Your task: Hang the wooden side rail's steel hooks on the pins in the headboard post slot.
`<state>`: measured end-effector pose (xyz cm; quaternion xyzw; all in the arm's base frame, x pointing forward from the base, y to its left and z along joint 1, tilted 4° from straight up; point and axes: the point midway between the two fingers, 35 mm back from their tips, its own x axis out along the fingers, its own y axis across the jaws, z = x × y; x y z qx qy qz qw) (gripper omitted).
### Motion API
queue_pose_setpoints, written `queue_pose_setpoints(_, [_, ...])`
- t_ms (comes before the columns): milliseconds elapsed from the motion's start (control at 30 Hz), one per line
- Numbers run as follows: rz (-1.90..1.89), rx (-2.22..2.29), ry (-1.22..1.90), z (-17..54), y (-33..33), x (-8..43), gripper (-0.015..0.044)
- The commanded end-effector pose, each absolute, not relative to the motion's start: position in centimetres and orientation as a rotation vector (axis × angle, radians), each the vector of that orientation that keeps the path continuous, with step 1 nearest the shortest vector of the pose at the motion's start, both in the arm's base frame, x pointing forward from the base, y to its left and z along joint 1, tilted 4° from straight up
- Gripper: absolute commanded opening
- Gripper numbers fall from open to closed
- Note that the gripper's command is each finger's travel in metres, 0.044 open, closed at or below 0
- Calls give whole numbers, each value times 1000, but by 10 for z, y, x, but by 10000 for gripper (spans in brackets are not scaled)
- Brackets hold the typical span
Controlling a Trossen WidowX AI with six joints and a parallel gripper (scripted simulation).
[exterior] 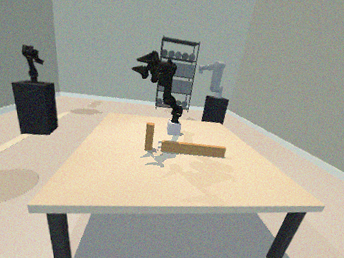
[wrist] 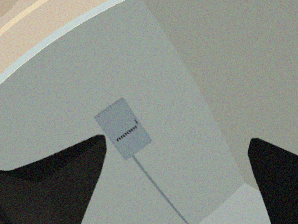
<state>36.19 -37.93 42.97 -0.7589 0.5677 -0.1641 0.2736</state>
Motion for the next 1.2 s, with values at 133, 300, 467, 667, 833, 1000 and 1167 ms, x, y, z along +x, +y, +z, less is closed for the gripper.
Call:
queue_pose_setpoints(133, [-607, -2064, 1439, 467, -377, 343, 440])
queue_pose_setpoints(300, [-752, -2110, 1572, 510, -393, 280, 440])
queue_pose_setpoints(467, [-859, -2112, 1546, 529, -393, 251, 440])
queue_pose_setpoints(667, [-1025, -2151, 1743, 573, -388, 178, 440])
queue_pose_setpoints(833, [-1195, -2160, 1937, 611, -367, 116, 440])
queue_pose_setpoints(1000, [-1358, -2137, 2163, 643, -333, 59, 440])
queue_pose_setpoints(1167, [-1509, -2075, 2414, 670, -288, 11, 440])
